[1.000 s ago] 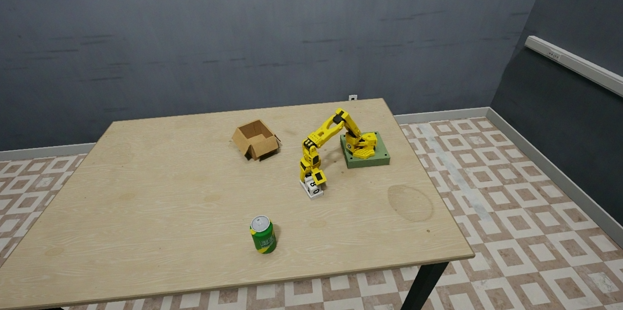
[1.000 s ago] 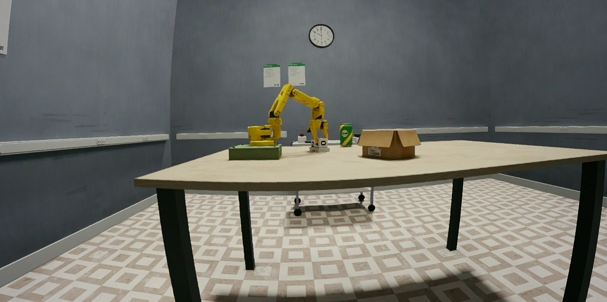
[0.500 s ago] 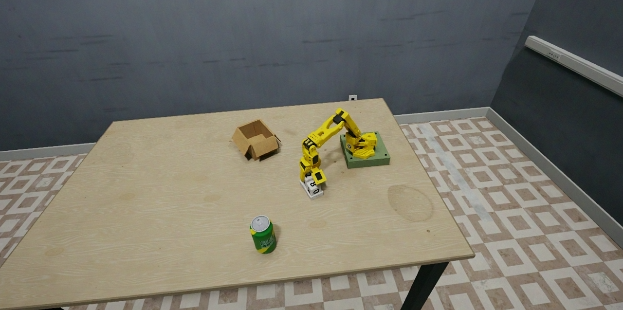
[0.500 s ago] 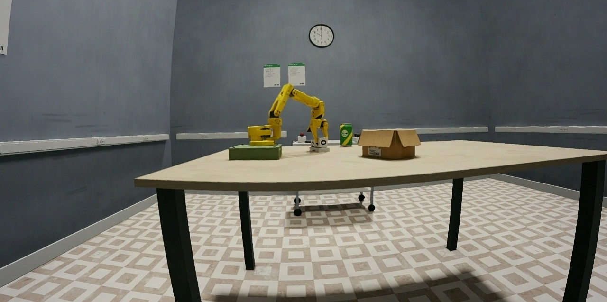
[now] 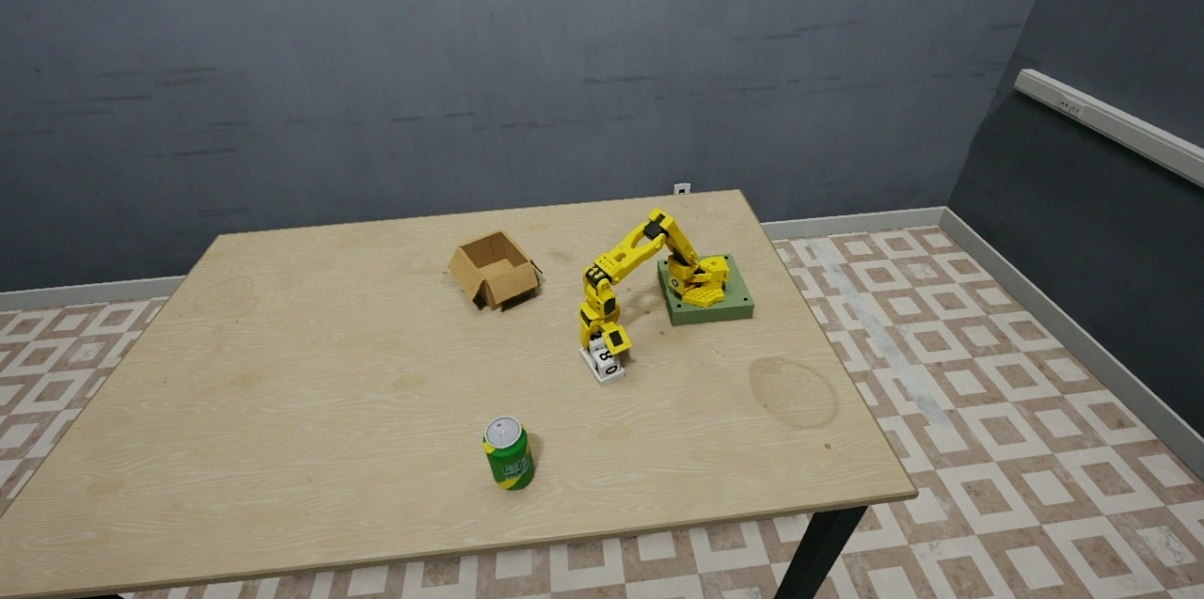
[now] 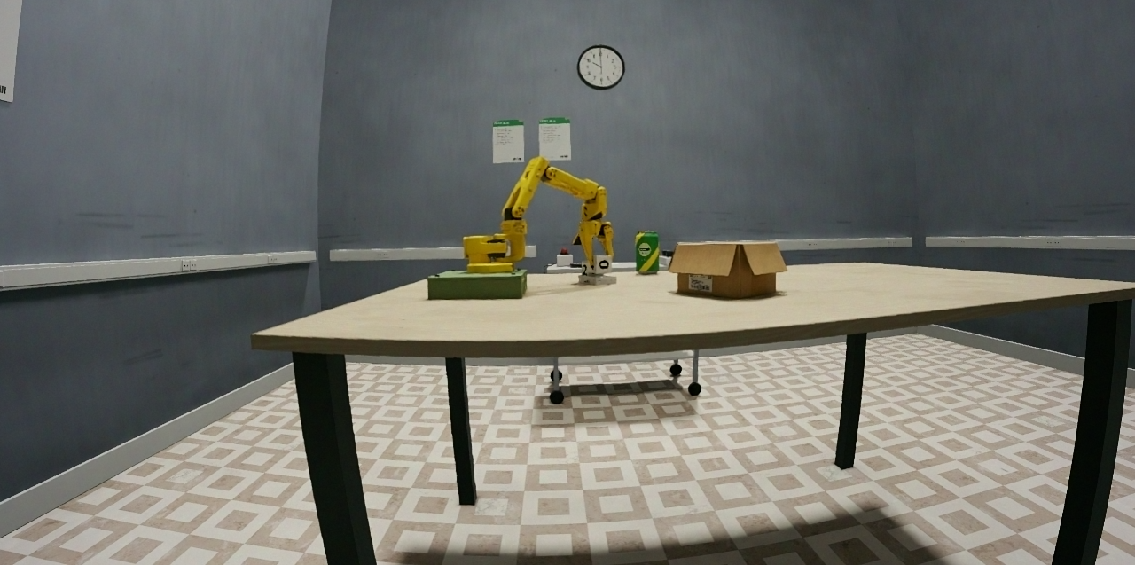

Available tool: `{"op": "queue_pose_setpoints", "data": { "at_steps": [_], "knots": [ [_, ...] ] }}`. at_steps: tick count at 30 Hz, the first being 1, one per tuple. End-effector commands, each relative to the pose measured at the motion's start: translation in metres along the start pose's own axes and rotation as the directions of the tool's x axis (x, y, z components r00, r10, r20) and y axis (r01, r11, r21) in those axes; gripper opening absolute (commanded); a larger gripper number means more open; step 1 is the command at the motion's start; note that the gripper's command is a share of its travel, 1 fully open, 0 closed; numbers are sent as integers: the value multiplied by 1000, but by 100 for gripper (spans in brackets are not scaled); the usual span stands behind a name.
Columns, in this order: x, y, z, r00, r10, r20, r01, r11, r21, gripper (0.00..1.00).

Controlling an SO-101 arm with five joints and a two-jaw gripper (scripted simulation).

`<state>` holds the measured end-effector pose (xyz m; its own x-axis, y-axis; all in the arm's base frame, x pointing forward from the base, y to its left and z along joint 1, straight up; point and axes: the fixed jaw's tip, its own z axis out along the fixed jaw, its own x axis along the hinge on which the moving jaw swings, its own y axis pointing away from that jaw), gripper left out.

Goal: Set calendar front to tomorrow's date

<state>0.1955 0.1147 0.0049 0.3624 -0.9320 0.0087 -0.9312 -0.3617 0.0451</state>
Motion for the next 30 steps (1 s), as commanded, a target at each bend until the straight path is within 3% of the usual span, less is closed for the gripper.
{"op": "queue_pose_setpoints", "data": {
  "at_steps": [1, 14, 30],
  "knots": [
    [2, -3, -13, 1000, 12, 6, -12, 1000, 27, 0],
    [2, -1, -32, 1000, 12, 6, -12, 1000, 27, 0],
    [11, -1, -33, 999, 50, 8, -50, 998, 26, 0]
  ]
}}
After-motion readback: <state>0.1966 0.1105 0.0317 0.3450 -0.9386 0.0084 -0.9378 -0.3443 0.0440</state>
